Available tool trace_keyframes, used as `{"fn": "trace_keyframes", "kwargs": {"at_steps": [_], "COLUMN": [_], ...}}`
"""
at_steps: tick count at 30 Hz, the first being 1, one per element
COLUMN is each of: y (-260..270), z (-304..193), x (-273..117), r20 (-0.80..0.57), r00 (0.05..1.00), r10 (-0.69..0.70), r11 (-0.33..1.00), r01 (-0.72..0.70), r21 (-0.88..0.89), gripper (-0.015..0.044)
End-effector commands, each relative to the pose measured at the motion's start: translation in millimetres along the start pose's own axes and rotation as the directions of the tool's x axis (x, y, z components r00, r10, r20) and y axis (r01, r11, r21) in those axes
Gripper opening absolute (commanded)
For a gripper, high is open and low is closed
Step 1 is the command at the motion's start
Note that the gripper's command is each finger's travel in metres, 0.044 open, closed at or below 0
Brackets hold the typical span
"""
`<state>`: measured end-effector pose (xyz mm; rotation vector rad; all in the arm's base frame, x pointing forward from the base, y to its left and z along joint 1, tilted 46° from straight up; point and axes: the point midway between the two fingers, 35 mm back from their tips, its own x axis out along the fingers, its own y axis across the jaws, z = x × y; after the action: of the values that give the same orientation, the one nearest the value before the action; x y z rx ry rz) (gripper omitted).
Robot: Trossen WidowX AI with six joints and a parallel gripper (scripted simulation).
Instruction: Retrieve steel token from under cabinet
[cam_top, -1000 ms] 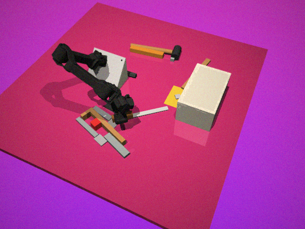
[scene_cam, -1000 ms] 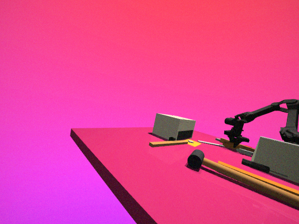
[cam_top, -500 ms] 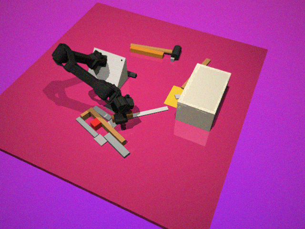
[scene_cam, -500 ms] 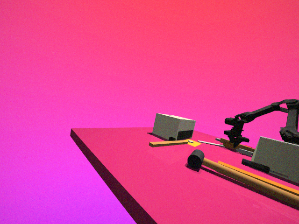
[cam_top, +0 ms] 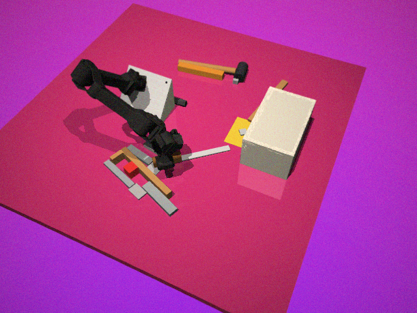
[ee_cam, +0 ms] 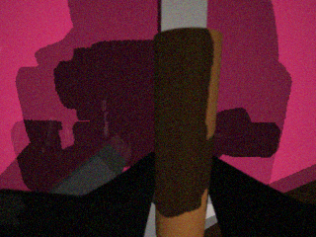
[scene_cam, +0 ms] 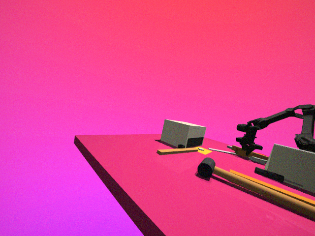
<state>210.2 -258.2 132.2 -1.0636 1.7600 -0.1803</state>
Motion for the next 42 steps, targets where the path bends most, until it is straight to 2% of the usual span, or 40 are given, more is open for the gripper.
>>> {"fn": "trace_keyframes", "kwargs": {"at_steps": [1, 14, 27, 31, 39, 42], "y": [4.8, 4.8, -0.2, -2.2, -2.7, -2.4], "z": [-5.0, -4.9, 0.2, 3.7, 1.9, 0.7], "x": [5.9, 5.9, -1.4, -21.6, -93.5, -99.6], "r20": [-0.007, -0.007, 0.0, 0.004, -0.002, -0.004], "r00": [1.0, 1.0, 1.0, 1.0, 1.0, 1.0], "r10": [0.02, 0.02, 0.001, 0.011, 0.024, 0.024], "r11": [1.0, 1.0, 1.0, 1.0, 1.0, 1.0], "r01": [-0.02, -0.02, -0.001, -0.011, -0.024, -0.024], "r21": [0.006, 0.006, 0.001, 0.002, 0.001, 0.001], "gripper": [0.0, 0.0, 0.0341, 0.044, 0.044, 0.044]}}
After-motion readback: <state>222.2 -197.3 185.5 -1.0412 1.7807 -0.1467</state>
